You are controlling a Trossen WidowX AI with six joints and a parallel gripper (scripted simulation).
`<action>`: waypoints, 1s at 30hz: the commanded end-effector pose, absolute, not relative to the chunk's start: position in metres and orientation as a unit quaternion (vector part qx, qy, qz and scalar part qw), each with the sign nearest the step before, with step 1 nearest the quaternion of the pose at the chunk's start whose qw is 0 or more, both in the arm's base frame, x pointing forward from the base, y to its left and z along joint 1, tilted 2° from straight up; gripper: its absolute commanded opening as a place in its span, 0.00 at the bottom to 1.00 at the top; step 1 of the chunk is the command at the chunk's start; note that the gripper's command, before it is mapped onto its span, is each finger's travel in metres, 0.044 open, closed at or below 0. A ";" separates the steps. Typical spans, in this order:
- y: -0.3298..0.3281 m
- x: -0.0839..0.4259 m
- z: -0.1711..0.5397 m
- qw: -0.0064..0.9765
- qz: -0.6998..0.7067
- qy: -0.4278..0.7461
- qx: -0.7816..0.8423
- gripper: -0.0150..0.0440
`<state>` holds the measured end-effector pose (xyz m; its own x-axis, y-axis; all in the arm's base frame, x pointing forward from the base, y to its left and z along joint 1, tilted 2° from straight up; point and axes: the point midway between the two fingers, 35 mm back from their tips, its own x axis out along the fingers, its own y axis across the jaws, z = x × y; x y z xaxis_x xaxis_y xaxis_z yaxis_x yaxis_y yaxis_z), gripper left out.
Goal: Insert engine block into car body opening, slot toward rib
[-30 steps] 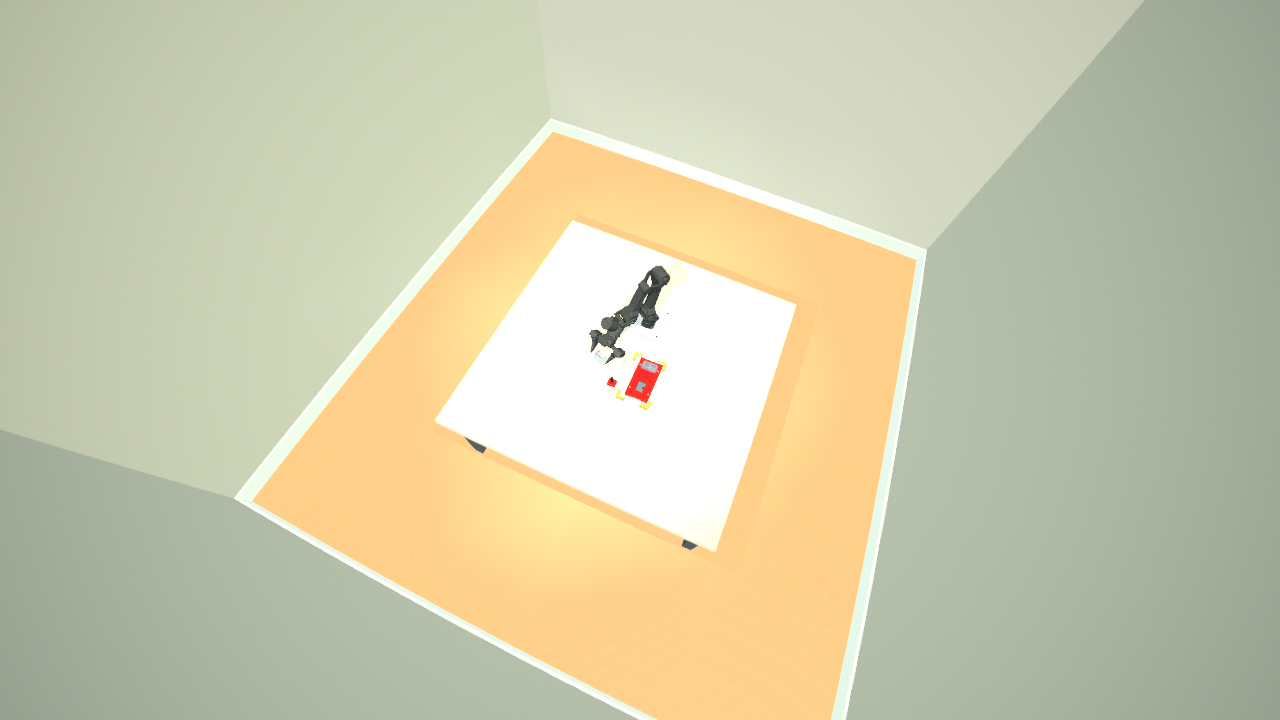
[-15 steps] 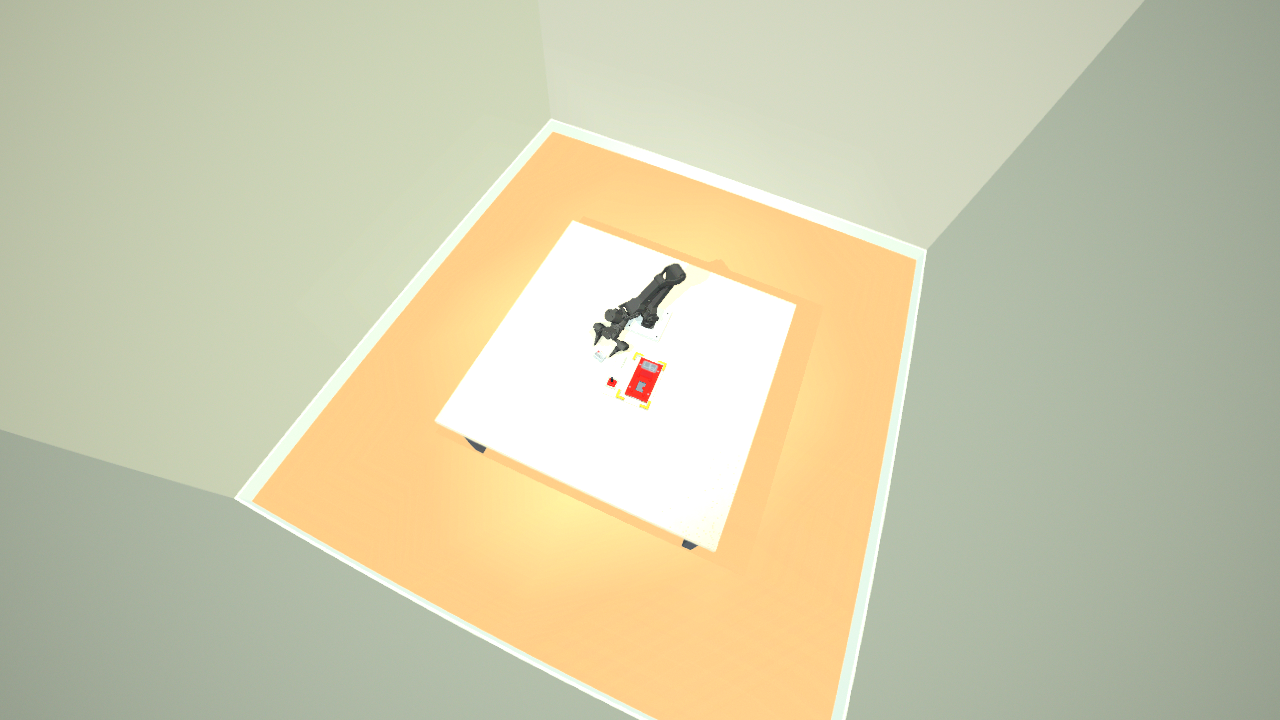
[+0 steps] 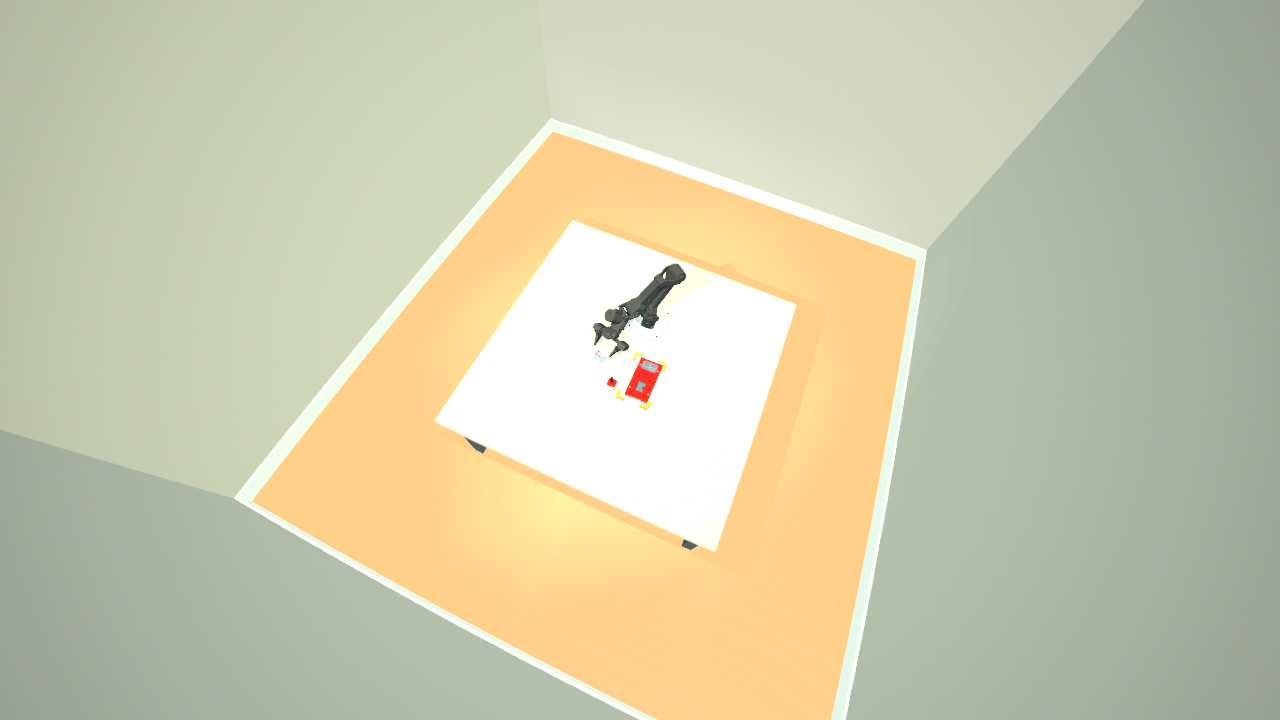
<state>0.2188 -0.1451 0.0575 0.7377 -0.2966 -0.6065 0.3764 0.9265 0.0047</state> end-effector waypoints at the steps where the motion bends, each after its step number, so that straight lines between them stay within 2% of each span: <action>1: -0.145 0.219 0.058 0.930 -0.182 0.314 0.066 1.00; 15: -0.153 0.230 0.060 0.858 -0.248 0.363 0.264 1.00; 30: -0.157 0.238 0.065 0.720 -0.352 0.400 0.446 1.00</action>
